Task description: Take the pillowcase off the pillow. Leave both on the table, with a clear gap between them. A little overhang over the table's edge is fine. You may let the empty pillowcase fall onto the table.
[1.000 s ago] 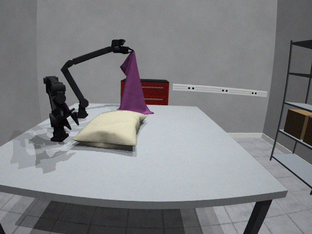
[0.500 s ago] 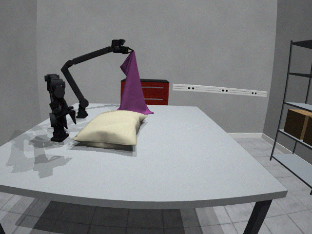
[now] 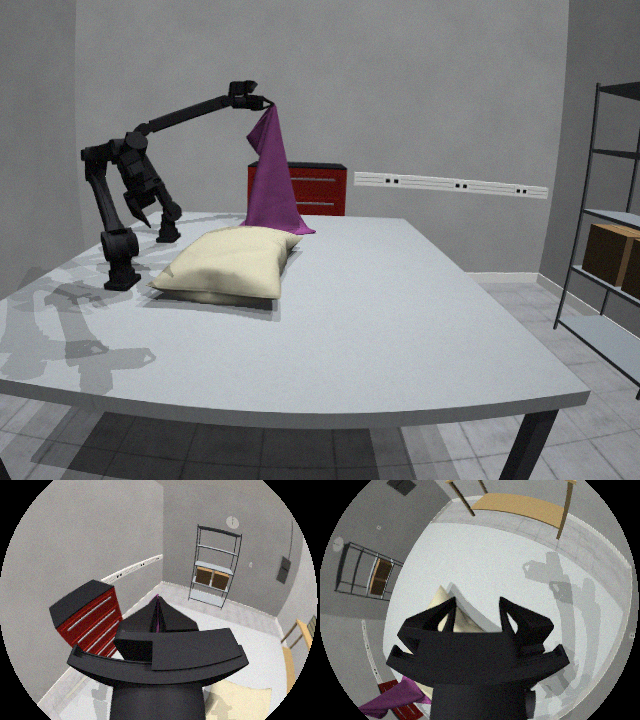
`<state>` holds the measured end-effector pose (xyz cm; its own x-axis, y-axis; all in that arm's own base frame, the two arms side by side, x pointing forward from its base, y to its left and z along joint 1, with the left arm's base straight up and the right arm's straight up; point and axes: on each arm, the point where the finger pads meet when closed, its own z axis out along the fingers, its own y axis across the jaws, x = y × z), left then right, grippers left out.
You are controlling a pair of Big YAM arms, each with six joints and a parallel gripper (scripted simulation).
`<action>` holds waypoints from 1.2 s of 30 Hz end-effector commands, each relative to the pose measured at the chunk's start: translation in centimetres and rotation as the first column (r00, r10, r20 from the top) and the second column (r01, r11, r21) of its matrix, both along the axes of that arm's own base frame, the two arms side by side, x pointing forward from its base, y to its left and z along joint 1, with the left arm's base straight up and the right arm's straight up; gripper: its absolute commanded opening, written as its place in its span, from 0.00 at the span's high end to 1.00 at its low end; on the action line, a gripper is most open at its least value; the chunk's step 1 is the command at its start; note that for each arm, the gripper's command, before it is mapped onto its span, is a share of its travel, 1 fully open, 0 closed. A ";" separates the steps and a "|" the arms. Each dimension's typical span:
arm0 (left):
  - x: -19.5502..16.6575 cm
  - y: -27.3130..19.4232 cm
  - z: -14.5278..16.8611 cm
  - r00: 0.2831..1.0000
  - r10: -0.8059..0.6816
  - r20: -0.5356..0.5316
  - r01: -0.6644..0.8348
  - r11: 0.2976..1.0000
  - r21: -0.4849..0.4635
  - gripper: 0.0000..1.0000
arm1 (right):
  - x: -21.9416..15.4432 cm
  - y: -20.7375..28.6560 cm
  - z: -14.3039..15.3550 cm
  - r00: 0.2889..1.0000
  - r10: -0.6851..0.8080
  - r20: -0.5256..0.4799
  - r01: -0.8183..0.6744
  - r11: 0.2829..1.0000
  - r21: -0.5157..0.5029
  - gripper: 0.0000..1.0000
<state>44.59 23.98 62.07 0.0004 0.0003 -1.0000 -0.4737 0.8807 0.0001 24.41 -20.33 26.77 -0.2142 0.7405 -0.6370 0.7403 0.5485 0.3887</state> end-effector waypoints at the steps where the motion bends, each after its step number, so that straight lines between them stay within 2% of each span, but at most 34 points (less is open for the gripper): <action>1: -1.0 -0.6 2.3 0.999 -0.003 0.048 0.002 1.000 0.020 0.98 | 3.4 -2.0 5.4 0.996 0.068 0.056 -0.059 0.988 -0.141 0.40; 4: -1.0 -0.6 2.3 0.999 -0.003 0.048 0.002 1.000 0.020 0.98 | 6.3 -2.0 8.4 0.986 0.139 0.089 -0.115 0.966 -0.233 0.40; 7: -1.0 -0.6 2.3 0.999 -0.003 0.048 0.002 1.000 0.020 0.98 | 8.7 -1.5 12.9 0.968 0.210 0.138 -0.151 0.925 -0.349 0.40; 9: -1.0 -0.6 2.3 0.999 -0.003 0.048 0.002 1.000 0.020 0.98 | 11.1 -1.2 14.2 0.954 0.261 0.145 -0.185 0.898 -0.399 0.40; 11: -1.0 -0.6 2.3 0.999 -0.003 0.048 0.002 1.000 0.020 0.98 | 12.8 -0.6 17.3 0.935 0.305 0.178 -0.191 0.860 -0.474 0.40; 15: -1.0 -0.6 2.3 0.999 -0.003 0.048 0.002 1.000 0.020 0.98 | 17.2 0.9 20.7 0.897 0.393 0.204 -0.214 0.788 -0.577 0.40; 17: -1.0 -0.6 2.3 0.999 -0.003 0.048 0.002 1.000 0.020 0.98 | 17.2 0.9 20.7 0.897 0.393 0.204 -0.214 0.788 -0.577 0.40; 19: -1.0 -0.6 2.3 0.999 -0.003 0.048 0.002 1.000 0.020 0.98 | 18.8 2.0 23.3 0.873 0.430 0.232 -0.202 0.750 -0.630 0.40; 20: -1.0 -0.6 2.3 0.999 -0.003 0.048 0.002 1.000 0.020 0.98 | 18.3 3.2 26.3 0.850 0.453 0.269 -0.173 0.723 -0.669 0.40; 21: -1.0 -0.6 2.3 0.999 -0.003 0.048 0.002 1.000 0.020 0.98 | 18.8 4.0 27.2 0.836 0.471 0.280 -0.172 0.710 -0.683 0.40; 22: -1.0 -0.6 2.3 0.999 -0.003 0.048 0.002 1.000 0.020 0.98 | 20.7 4.5 26.6 0.829 0.491 0.268 -0.194 0.702 -0.685 0.40; 24: -1.0 -0.6 2.3 0.999 -0.003 0.048 0.002 1.000 0.020 0.98 | 21.7 6.2 28.7 0.798 0.529 0.290 -0.181 0.668 -0.722 0.40; 26: -1.0 -0.6 2.3 0.999 -0.003 0.048 0.002 1.000 0.020 0.98 | 23.8 9.2 28.0 0.764 0.585 0.272 -0.226 0.637 -0.737 0.40; 28: -1.0 -0.6 2.3 0.999 -0.003 0.048 0.002 1.000 0.020 0.98 | 23.9 11.4 31.2 0.722 0.621 0.303 -0.191 0.601 -0.776 0.40; 29: -1.0 -0.6 2.3 0.999 -0.003 0.048 0.002 1.000 0.020 0.98 | 24.3 12.7 31.7 0.702 0.642 0.308 -0.191 0.586 -0.787 0.40; 31: -1.0 -0.6 2.3 0.999 -0.003 0.048 0.002 1.000 0.020 0.98 | 28.3 14.4 20.8 0.725 0.666 0.178 -0.364 0.589 -0.722 0.40; 32: -1.0 -0.6 2.3 0.999 -0.003 0.048 0.002 1.000 0.020 0.98 | 27.1 15.8 28.5 0.676 0.687 0.267 -0.271 0.568 -0.777 0.40; 34: -1.0 -0.6 2.3 0.999 -0.003 0.048 0.002 1.000 0.020 0.98 | 27.1 15.8 28.5 0.676 0.687 0.267 -0.271 0.568 -0.777 0.40; 35: -1.0 -0.6 2.3 0.999 -0.003 0.048 0.002 1.000 0.020 0.98 | 26.4 16.3 30.1 0.661 0.694 0.287 -0.245 0.560 -0.791 0.40; 36: -1.0 -0.6 2.3 0.999 -0.003 0.048 0.002 1.000 0.020 0.98 | 26.8 17.5 30.0 0.645 0.709 0.284 -0.257 0.552 -0.793 0.40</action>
